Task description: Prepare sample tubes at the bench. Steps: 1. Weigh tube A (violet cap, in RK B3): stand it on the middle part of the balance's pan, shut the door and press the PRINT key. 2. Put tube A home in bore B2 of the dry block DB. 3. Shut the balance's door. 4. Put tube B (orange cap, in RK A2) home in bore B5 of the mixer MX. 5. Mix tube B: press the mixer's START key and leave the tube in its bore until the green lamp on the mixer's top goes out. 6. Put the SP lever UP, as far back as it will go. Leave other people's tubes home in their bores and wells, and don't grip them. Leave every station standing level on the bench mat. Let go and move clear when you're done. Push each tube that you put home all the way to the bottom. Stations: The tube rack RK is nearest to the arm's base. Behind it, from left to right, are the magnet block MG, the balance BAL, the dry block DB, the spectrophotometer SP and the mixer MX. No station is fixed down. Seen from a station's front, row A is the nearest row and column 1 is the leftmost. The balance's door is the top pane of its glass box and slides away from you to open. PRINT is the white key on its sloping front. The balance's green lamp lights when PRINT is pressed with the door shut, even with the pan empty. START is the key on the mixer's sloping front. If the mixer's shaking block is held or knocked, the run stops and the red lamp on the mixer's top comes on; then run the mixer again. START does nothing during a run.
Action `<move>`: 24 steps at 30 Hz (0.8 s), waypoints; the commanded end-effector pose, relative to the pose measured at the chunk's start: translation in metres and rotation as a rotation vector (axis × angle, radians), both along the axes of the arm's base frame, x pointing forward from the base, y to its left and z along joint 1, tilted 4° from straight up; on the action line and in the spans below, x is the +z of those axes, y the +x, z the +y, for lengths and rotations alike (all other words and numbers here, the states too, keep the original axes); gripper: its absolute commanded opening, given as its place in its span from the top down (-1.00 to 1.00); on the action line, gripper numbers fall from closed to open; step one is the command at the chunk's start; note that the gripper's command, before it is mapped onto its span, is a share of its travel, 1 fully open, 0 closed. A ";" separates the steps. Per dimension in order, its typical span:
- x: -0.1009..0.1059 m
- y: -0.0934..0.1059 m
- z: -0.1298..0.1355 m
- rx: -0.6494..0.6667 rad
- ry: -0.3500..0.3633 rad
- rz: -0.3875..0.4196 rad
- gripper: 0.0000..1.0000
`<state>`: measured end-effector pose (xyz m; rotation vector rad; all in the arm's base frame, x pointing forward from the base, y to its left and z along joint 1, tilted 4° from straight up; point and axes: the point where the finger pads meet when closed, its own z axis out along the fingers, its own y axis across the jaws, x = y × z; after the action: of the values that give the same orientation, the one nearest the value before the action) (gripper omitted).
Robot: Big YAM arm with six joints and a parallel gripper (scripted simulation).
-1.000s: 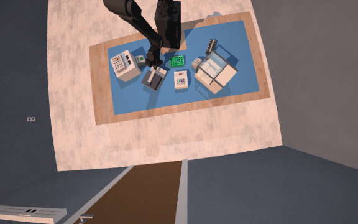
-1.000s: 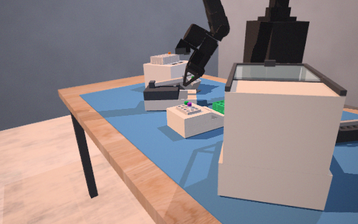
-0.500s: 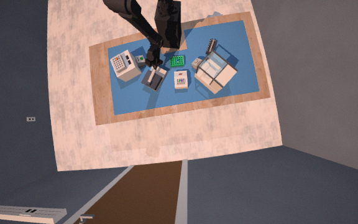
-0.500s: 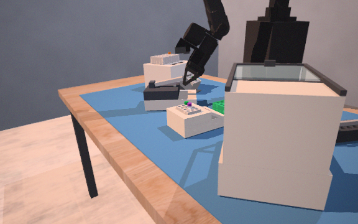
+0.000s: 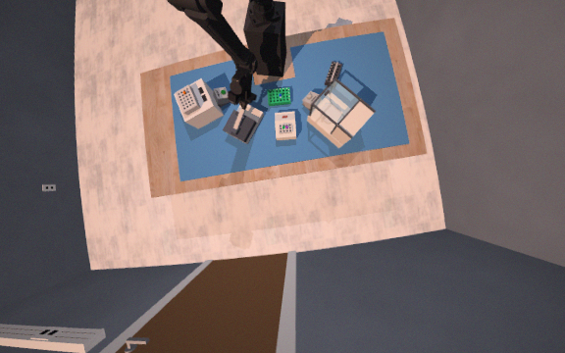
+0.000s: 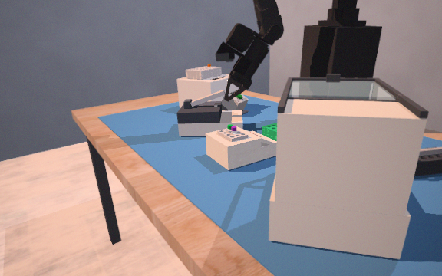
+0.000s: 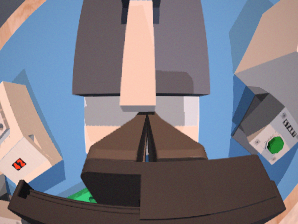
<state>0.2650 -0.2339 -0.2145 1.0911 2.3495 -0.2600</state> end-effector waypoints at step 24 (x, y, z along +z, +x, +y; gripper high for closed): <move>0.023 0.052 -0.035 -0.001 -0.095 -0.121 1.00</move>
<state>0.2651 -0.2339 -0.2144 1.0998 2.3458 -0.2662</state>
